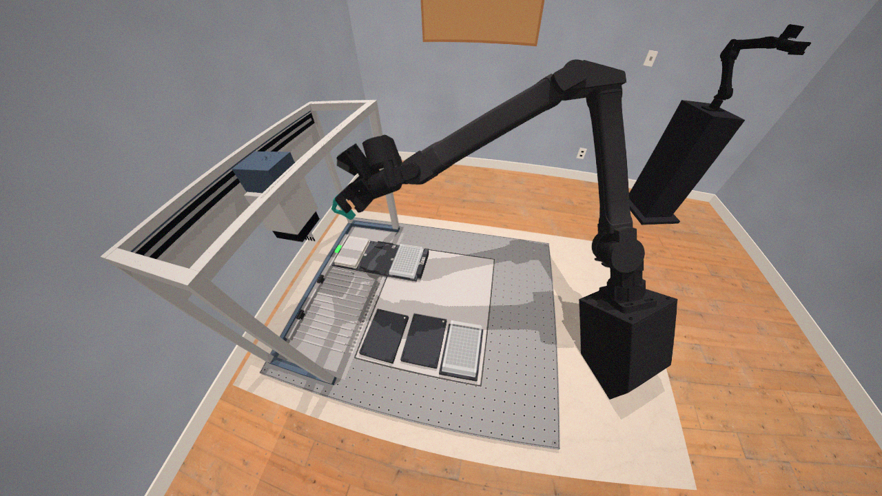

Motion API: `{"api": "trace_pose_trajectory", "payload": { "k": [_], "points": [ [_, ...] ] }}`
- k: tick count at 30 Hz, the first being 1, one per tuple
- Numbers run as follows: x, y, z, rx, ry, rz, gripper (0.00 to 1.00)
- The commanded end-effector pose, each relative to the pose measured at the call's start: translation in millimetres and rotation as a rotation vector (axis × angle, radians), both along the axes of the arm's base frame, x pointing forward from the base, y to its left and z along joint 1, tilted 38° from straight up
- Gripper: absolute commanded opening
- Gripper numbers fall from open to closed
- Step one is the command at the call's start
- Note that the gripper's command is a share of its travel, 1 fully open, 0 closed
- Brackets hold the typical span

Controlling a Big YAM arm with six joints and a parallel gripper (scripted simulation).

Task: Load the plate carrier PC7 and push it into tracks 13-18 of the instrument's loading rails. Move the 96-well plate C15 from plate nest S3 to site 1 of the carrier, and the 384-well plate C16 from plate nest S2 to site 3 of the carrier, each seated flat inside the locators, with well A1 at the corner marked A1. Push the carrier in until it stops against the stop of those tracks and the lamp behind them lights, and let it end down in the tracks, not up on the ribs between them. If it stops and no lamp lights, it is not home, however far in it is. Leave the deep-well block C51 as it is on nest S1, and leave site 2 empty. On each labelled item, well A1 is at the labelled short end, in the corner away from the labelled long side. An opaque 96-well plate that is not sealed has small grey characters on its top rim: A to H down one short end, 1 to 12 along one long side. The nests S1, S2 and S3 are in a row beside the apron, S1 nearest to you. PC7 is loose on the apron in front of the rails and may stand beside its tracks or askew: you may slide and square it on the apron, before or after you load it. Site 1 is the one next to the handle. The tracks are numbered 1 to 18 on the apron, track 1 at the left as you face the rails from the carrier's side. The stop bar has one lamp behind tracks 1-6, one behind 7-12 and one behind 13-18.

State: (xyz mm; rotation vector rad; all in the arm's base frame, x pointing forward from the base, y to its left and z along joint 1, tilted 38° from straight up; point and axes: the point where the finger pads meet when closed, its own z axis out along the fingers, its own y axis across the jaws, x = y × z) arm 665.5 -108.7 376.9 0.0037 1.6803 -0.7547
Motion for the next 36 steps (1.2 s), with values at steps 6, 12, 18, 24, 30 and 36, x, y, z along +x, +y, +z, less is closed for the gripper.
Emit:
{"api": "trace_pose_trajectory", "payload": {
  "k": [6, 12, 18, 24, 30, 36],
  "points": [
    [8, 8, 29.2, -0.005, -0.047, 0.013, 1.0],
    [8, 8, 29.2, -0.005, -0.047, 0.013, 1.0],
    [8, 8, 29.2, -0.005, -0.047, 0.013, 1.0],
    [8, 8, 29.2, -0.005, -0.047, 0.013, 1.0],
    [8, 8, 29.2, -0.005, -0.047, 0.013, 1.0],
    [8, 8, 29.2, -0.005, -0.047, 0.013, 1.0]
  ]
}}
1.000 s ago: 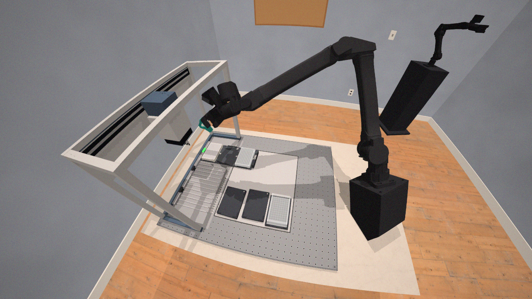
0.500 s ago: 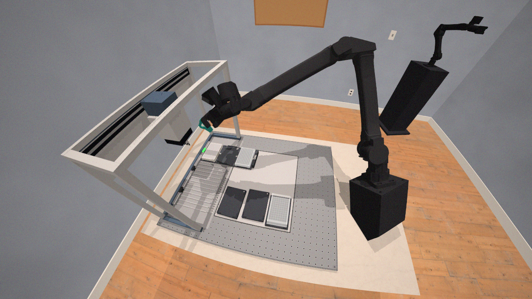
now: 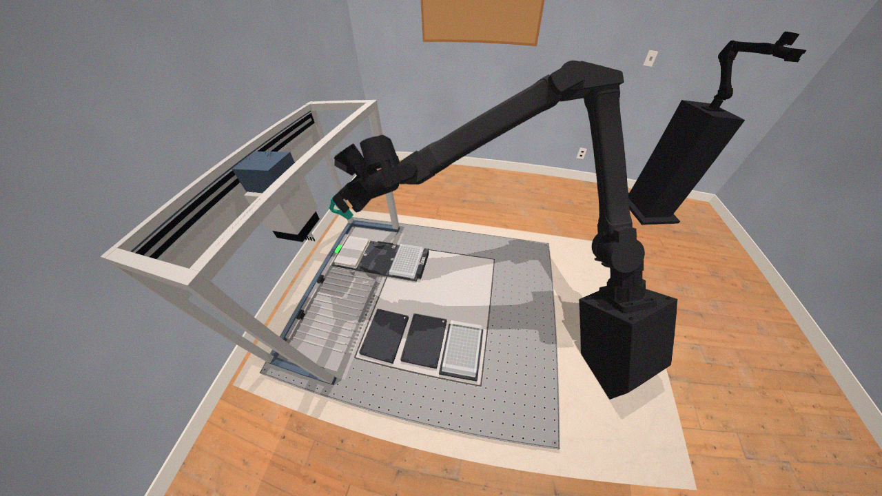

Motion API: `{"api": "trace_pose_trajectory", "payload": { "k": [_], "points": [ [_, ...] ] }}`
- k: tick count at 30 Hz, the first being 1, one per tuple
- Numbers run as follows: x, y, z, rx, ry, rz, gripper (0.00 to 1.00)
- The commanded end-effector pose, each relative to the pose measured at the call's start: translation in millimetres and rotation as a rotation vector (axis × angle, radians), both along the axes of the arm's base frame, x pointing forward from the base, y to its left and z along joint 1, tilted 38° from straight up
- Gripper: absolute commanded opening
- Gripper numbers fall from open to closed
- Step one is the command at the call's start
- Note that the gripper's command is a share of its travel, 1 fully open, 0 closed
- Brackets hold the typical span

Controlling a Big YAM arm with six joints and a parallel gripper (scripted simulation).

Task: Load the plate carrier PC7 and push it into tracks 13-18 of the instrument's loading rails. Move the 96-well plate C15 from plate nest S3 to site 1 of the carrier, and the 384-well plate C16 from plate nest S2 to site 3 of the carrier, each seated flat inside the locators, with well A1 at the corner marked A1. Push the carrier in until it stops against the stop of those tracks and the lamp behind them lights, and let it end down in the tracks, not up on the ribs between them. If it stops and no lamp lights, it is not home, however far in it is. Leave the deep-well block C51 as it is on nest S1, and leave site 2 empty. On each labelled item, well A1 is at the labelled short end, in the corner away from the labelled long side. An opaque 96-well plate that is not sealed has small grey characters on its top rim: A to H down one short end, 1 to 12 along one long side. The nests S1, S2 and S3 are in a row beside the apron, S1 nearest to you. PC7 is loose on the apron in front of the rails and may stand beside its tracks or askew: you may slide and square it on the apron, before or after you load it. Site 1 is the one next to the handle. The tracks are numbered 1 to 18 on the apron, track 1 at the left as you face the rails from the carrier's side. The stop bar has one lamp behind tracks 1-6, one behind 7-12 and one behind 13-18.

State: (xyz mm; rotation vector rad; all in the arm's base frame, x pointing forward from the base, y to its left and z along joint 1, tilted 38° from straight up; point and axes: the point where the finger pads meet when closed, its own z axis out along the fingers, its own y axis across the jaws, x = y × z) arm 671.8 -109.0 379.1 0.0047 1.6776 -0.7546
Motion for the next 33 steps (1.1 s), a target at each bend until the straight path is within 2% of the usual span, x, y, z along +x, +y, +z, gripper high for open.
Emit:
{"api": "trace_pose_trajectory", "payload": {
  "k": [1, 27, 28, 29, 33],
  "points": [
    [1, 9, 27.0, -0.005, -0.044, 0.013, 1.0],
    [1, 9, 27.0, -0.005, -0.044, 0.013, 1.0],
    [-9, 20, 20.5, -0.013, -0.022, 0.03, 1.0],
    [-13, 20, 24.4, -0.013, -0.044, 0.03, 1.0],
    [-28, 20, 20.0, -0.014, -0.047, 0.029, 1.0]
  ]
}}
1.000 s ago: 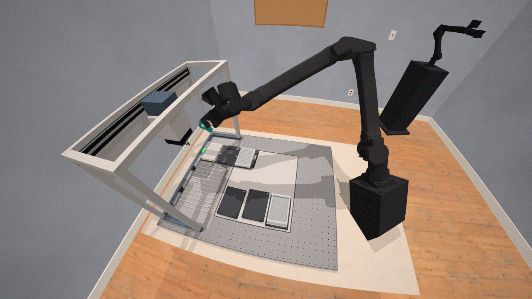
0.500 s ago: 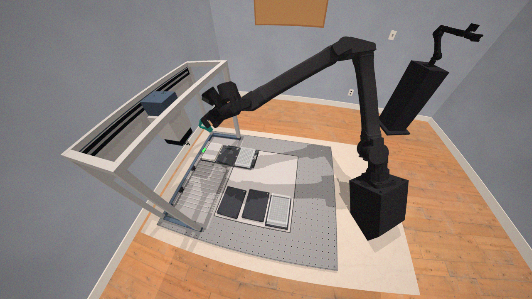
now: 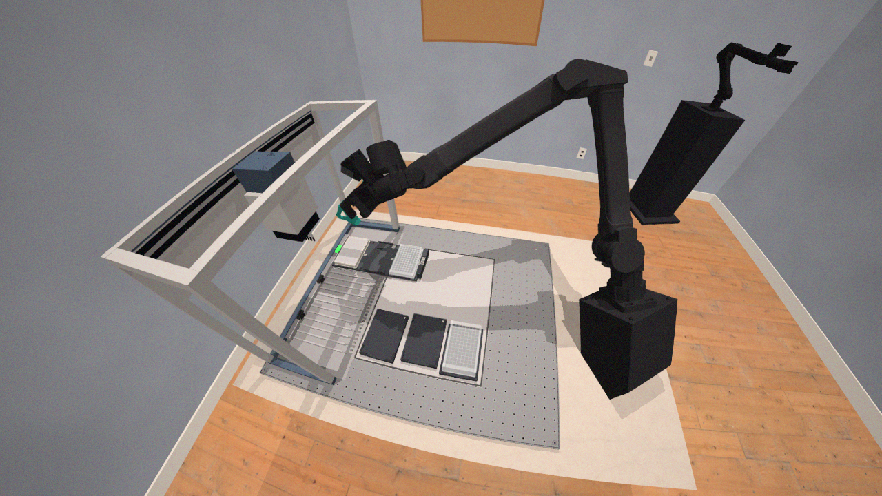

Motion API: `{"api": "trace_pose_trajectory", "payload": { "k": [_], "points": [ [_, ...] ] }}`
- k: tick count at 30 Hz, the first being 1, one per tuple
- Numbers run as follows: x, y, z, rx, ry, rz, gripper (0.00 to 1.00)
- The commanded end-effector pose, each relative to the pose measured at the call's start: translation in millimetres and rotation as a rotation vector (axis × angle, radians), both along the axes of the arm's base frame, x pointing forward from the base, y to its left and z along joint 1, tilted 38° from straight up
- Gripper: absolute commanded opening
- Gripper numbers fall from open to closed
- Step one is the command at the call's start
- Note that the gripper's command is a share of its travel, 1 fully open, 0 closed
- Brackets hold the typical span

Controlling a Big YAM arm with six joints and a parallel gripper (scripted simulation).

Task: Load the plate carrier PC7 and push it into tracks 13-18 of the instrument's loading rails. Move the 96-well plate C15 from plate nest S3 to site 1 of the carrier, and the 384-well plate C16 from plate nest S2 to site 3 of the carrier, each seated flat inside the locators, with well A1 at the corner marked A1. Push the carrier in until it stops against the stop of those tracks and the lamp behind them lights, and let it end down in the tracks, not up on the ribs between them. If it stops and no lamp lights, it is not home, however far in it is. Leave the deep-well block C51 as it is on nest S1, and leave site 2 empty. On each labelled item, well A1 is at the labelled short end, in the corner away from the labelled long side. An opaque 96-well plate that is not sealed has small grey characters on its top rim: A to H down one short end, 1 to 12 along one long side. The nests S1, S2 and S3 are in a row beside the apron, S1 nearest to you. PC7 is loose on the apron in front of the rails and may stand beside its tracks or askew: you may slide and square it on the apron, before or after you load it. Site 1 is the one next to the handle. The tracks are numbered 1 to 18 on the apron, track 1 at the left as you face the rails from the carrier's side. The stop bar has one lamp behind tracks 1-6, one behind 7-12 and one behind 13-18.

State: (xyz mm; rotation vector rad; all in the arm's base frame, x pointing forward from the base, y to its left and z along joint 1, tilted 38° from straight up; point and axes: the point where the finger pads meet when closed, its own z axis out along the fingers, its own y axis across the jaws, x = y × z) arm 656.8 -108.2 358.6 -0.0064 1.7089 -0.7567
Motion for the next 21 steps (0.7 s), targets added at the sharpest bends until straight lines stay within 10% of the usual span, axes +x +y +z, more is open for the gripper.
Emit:
{"api": "trace_pose_trajectory", "payload": {
  "k": [1, 21],
  "points": [
    [-17, 18, 39.1, -0.015, -0.079, 0.028, 1.0],
    [-87, 6, 15.4, -0.016, -0.075, 0.007, 1.0]
  ]
}}
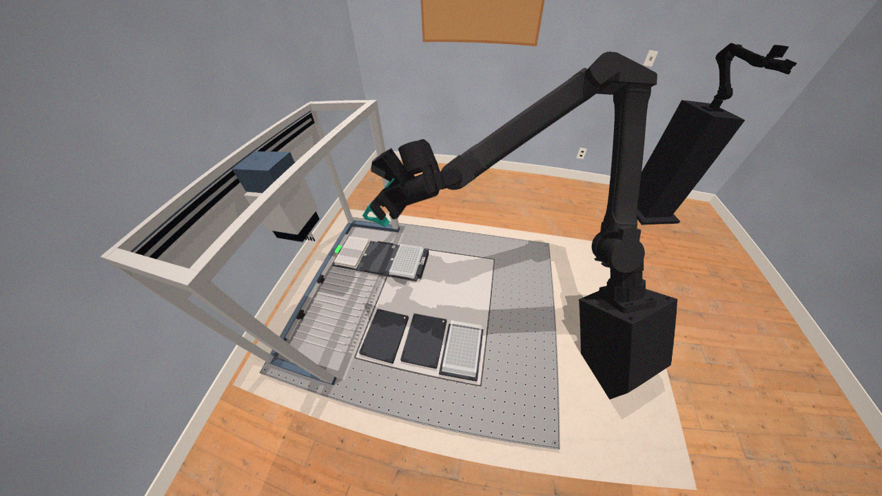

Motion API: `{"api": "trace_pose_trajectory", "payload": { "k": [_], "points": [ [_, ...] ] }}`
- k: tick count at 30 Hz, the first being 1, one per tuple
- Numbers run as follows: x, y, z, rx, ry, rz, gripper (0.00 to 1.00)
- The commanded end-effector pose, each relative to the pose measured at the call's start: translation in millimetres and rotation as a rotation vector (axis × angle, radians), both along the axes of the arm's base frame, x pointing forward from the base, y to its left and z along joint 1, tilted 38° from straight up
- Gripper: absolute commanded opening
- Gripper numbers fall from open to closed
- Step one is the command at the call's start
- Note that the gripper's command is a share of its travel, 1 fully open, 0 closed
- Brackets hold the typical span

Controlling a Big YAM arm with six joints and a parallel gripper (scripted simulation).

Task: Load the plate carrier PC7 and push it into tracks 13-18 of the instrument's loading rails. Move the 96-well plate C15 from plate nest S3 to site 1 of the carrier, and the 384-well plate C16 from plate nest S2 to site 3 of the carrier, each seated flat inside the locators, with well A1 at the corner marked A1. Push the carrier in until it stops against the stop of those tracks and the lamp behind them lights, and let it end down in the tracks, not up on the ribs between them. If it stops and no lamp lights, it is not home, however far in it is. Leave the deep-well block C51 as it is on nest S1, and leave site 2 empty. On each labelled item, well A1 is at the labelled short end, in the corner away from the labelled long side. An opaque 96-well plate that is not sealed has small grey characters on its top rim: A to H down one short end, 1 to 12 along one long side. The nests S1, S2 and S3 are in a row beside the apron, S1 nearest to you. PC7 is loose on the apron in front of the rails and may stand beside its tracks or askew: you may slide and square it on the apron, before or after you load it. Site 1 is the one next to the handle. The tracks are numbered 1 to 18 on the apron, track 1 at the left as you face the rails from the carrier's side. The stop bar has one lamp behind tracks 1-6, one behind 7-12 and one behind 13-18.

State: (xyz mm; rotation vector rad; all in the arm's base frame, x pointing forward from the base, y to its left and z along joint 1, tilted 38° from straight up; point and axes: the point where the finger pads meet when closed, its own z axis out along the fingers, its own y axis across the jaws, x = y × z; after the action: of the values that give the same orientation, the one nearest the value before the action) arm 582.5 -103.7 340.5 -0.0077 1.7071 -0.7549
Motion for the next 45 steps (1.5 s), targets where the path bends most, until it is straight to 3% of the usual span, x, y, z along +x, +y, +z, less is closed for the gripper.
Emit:
{"api": "trace_pose_trajectory", "payload": {
  "k": [1, 29, 39, 43, 44, 45],
  "points": [
    [-16, 1, 32.2, -0.016, -0.073, 0.004, 1.0],
    [-107, 2, 1.5, -0.017, -0.068, 0.001, 1.0],
    [-146, 1, -18.2, -0.015, -0.035, -0.004, 1.0],
    [-152, 5, -20.7, -0.014, -0.035, 0.005, 1.0],
    [-145, 1, 5.4, 0.015, -0.069, -0.017, 1.0],
    [-144, -1, 2.3, 0.028, -0.043, -0.033, 1.0]
  ]
}}
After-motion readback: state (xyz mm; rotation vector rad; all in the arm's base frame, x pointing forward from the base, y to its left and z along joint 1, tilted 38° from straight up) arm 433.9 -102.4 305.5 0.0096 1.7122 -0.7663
